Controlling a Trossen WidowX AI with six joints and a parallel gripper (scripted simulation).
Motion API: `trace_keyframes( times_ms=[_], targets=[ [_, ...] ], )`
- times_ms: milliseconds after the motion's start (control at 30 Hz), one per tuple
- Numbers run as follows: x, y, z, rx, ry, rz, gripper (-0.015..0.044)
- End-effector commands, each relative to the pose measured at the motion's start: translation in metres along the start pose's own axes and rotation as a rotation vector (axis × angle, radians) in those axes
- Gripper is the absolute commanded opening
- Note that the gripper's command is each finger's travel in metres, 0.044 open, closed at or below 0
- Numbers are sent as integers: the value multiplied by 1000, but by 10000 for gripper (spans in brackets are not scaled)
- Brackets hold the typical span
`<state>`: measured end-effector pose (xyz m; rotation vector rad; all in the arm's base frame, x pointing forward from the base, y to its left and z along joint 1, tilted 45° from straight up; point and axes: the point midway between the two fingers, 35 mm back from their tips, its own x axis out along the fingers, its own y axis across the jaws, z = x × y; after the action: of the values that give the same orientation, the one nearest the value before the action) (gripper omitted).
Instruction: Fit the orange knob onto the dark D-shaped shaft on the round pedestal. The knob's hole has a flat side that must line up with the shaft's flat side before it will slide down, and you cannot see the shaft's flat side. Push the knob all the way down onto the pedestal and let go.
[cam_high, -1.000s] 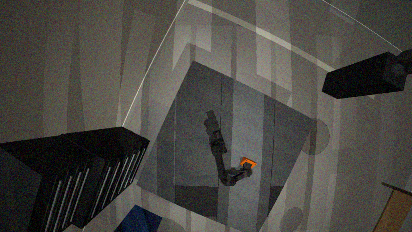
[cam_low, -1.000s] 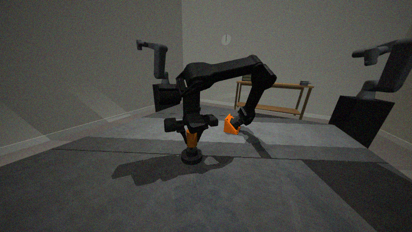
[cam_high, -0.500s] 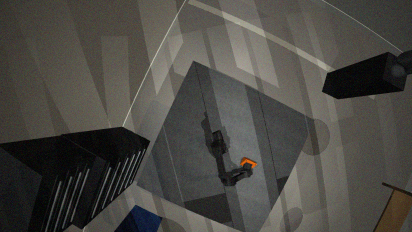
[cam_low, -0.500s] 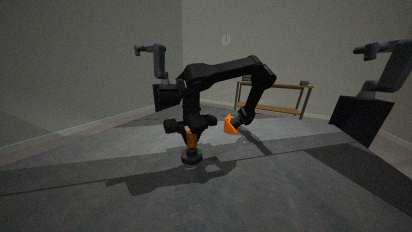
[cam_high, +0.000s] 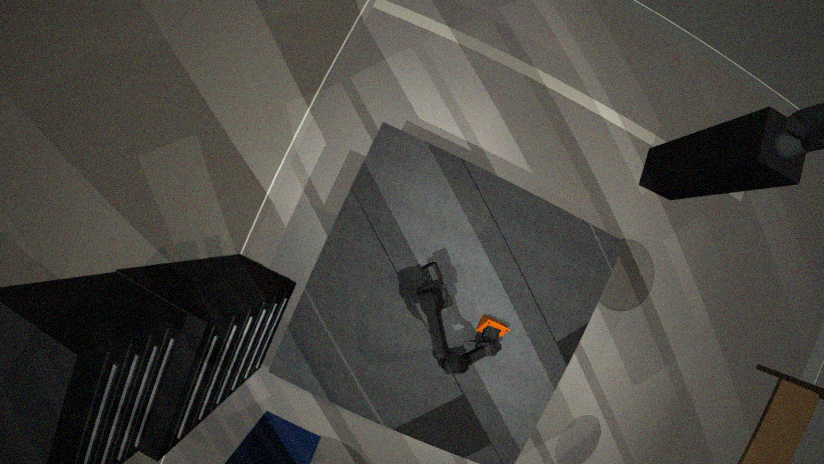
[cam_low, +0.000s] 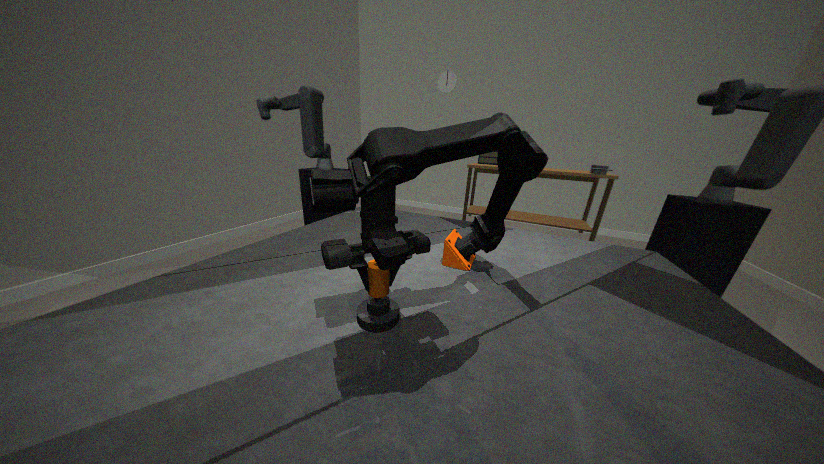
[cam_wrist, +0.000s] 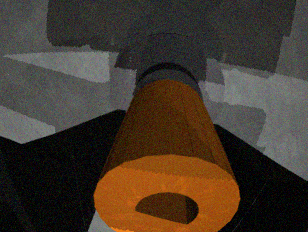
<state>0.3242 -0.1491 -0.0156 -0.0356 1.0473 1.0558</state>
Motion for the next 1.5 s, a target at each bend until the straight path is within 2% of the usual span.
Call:
trace_keyframes(
  times_ms=[0, 233, 1033, 1267, 1467],
  targets=[
    [-4, -1, 1, -13, -3, -5, 0],
    [-4, -2, 0, -213, -2, -5, 0],
    [-4, -1, 2, -213, -3, -5, 0],
    [-5, -2, 2, -412, -2, -5, 0],
    [-2, -2, 1, -423, -2, -5, 0]
  ],
)
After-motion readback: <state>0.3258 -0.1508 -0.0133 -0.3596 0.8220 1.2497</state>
